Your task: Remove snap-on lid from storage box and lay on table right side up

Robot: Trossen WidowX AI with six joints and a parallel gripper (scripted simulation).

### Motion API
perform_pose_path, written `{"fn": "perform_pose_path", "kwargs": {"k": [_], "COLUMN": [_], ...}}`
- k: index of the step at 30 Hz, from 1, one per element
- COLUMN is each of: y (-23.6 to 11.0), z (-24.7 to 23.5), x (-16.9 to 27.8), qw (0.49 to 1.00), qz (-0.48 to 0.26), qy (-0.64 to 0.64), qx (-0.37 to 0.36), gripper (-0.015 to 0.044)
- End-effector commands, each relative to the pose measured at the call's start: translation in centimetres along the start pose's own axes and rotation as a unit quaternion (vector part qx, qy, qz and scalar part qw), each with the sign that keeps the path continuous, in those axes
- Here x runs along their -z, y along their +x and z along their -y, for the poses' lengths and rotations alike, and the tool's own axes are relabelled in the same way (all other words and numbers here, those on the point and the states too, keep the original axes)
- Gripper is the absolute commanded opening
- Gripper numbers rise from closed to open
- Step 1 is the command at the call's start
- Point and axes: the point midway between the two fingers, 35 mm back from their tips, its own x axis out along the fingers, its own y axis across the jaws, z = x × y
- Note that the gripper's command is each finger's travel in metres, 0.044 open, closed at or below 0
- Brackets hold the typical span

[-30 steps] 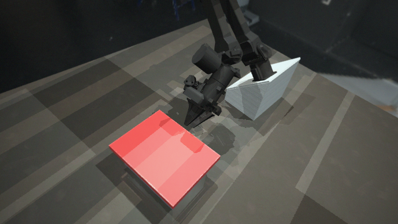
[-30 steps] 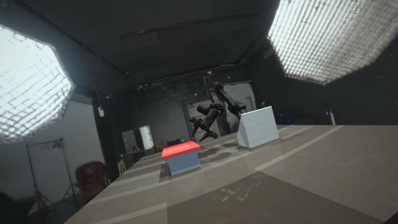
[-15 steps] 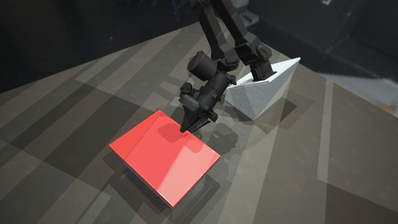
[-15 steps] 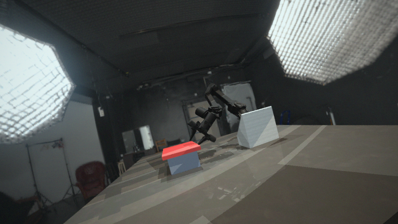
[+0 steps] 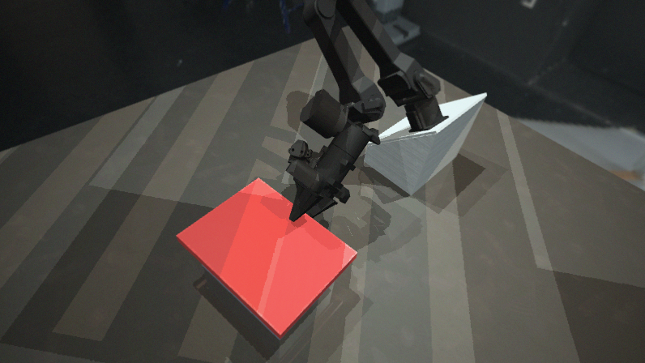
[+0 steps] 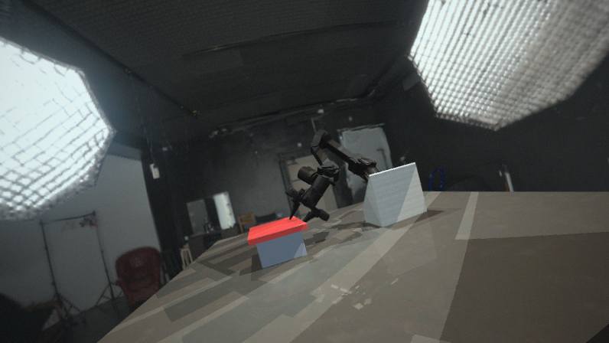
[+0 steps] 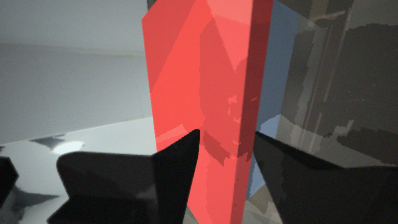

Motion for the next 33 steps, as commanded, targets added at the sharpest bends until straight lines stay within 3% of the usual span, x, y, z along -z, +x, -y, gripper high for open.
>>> {"fn": "perform_pose_path", "kwargs": {"k": [1,9,14,33], "y": [0.08,0.08,0.08,-0.21], "z": [0.11,0.11,0.11,-0.05], "x": [0.16,0.16,0.16,0.08], "qw": [1.0,1.0,1.0,1.0], "qz": [-0.003,-0.003,-0.003,0.0], "qy": [-0.004,-0.004,-0.004,-0.001], "qx": [0.001,0.001,0.001,0.003], "gripper": [0.0182,0.0128,0.0,0.0]}}
